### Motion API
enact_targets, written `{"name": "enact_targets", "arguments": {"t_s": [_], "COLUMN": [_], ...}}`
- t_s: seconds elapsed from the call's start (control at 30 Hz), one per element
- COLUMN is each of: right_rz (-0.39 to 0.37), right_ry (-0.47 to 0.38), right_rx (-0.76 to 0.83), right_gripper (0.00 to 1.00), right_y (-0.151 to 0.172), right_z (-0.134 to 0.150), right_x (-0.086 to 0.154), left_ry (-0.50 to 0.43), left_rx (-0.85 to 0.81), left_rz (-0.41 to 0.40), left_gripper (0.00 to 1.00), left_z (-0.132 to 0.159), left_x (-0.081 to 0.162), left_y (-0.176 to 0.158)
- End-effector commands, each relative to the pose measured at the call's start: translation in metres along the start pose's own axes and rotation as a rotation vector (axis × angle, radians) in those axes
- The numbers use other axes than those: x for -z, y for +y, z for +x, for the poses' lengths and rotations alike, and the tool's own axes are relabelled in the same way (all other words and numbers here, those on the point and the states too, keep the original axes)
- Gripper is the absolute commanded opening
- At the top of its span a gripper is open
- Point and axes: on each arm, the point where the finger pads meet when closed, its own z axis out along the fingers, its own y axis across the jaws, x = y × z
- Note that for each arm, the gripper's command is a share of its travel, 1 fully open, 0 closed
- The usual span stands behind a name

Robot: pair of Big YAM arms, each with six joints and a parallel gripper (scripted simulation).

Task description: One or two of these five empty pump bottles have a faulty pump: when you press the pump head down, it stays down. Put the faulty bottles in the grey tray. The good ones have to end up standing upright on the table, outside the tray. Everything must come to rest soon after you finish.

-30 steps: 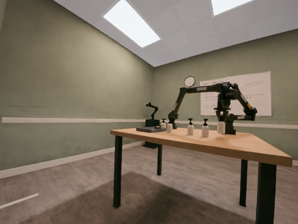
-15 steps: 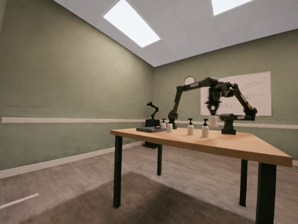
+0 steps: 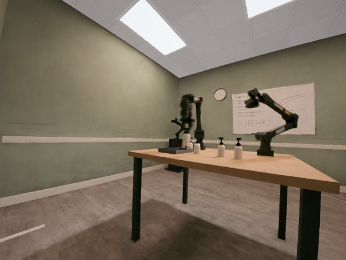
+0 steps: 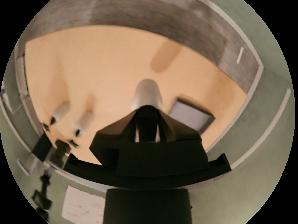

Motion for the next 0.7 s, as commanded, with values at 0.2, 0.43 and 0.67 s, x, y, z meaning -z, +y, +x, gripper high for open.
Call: {"name": "enact_targets", "arguments": {"t_s": [0.2,0.43,0.67], "right_rz": [0.003,0.014,-0.010], "right_ry": [-0.028,-0.036,0.011], "right_rx": [0.077,0.043,0.003], "right_gripper": [0.21,0.21,0.21], "right_y": [-0.162,-0.209,-0.223], "right_z": [0.093,0.130,0.148], "right_x": [0.005,0.007,-0.021], "left_ry": [-0.167,-0.190,-0.219], "left_rx": [-0.138,-0.205,-0.256], "left_rz": [0.296,0.438,0.562], "left_gripper": [0.00,0.00,0.00], "left_z": [-0.112,-0.099,-0.067], "left_x": [-0.118,-0.191,-0.242], "left_y": [-0.147,-0.239,-0.317]}}
